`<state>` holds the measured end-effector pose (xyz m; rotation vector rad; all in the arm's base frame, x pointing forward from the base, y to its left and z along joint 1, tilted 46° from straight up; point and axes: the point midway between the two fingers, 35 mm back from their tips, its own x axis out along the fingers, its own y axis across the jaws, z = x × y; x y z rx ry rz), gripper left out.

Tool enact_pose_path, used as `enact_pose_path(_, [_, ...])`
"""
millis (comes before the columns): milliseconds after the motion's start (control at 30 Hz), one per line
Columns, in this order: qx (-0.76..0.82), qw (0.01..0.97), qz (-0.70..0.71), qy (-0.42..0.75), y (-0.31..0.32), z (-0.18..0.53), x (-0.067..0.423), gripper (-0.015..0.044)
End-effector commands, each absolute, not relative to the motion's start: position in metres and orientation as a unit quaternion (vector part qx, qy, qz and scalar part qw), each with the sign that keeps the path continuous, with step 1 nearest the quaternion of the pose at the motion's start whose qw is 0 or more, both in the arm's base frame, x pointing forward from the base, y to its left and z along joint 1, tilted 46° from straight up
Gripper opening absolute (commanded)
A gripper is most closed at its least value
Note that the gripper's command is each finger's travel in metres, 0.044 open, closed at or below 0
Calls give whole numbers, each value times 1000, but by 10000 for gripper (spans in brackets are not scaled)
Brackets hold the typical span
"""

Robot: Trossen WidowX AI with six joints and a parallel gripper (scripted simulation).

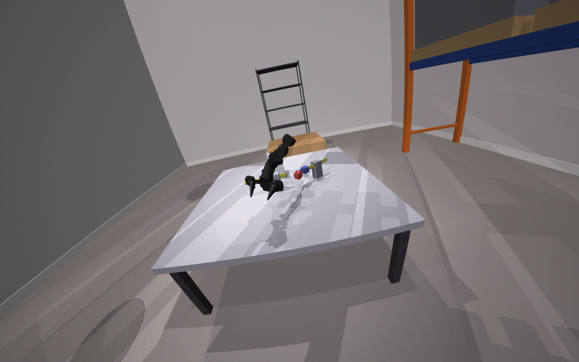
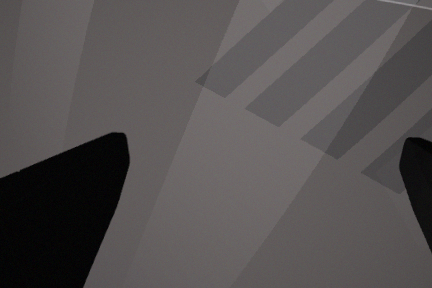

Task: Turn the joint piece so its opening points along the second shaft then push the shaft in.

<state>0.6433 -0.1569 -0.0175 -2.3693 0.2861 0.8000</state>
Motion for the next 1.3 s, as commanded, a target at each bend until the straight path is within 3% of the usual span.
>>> enact_pose_path(0, [-895,309,303,110,-157,-17,643,426])
enact_pose_path(467, [-809,437,308,244,-183,15,640,440])
enact_pose_path(767, [-802,446,311,248,-182,13,637,440])
enact_pose_path(1267, [-656,596,355,298,-158,14,595,440])
